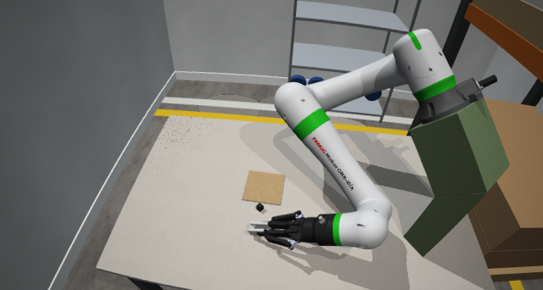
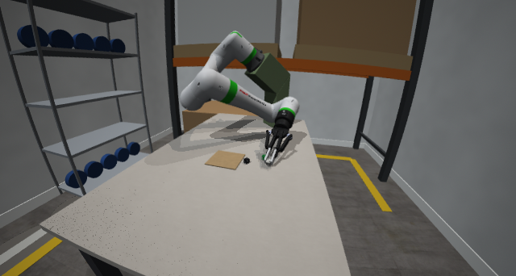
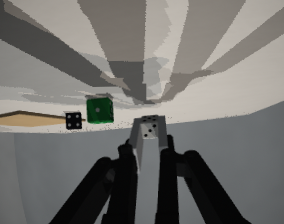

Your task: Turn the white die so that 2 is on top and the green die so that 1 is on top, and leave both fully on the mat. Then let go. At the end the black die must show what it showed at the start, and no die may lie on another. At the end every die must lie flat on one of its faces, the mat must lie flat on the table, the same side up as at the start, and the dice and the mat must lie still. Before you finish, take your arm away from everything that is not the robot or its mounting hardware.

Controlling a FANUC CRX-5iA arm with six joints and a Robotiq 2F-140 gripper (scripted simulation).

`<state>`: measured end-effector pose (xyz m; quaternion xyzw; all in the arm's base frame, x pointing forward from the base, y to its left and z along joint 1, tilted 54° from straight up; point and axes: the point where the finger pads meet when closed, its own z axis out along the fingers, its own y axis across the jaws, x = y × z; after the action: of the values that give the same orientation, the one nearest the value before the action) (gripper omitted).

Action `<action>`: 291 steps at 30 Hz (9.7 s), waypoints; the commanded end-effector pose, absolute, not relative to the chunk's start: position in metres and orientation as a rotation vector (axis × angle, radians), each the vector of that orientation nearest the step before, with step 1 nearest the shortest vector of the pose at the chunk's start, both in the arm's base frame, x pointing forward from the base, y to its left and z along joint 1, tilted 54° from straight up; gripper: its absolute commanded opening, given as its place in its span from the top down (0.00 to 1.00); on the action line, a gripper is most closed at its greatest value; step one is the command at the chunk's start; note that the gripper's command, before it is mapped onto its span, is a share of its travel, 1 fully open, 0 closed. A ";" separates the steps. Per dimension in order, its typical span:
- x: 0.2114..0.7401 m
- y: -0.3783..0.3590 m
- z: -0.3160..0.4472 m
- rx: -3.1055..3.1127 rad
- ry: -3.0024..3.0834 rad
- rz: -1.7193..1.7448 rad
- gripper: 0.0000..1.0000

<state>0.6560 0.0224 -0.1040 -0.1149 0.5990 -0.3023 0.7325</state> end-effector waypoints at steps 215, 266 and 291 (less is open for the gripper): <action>0.608 0.086 -0.035 0.044 2.107 -0.812 0.79; 0.629 0.066 -0.051 0.066 2.360 -0.871 0.79; 0.629 0.066 -0.051 0.066 2.360 -0.871 0.79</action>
<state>0.6288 0.0656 -0.0514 0.0251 0.8923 -0.3296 0.3076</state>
